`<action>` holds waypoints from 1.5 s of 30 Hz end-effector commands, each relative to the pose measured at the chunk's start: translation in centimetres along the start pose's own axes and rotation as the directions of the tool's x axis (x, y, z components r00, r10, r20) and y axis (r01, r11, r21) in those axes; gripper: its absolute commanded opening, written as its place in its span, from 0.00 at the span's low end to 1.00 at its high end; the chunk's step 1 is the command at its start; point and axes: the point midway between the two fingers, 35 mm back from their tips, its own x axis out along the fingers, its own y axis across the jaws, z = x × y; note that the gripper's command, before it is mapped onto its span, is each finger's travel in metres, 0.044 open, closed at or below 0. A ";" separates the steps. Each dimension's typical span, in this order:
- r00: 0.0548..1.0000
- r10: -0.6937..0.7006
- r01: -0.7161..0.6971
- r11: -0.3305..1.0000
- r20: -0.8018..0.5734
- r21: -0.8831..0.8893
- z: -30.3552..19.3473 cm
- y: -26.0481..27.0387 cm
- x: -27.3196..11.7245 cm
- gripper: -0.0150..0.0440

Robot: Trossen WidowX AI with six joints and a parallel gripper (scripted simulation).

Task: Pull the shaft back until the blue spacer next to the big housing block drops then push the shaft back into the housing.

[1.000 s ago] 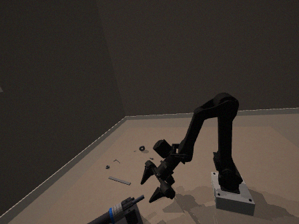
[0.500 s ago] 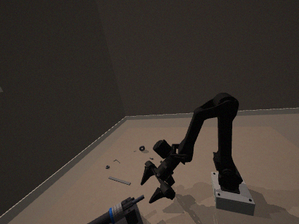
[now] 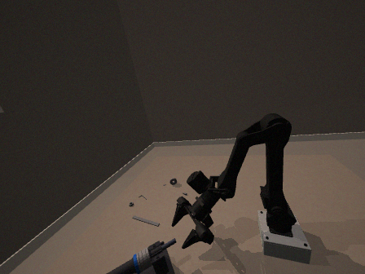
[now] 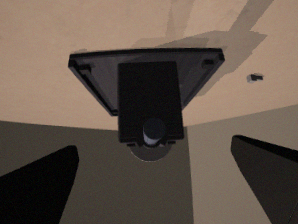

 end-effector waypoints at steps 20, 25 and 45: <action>1.000 -0.001 0.001 1.000 -0.002 0.003 -0.2 0.0 0.5 1.00; 1.000 -0.001 0.001 1.000 -0.002 0.003 -0.2 0.1 1.2 1.00; 1.000 -0.001 0.001 1.000 -0.004 0.004 -0.3 0.0 4.4 1.00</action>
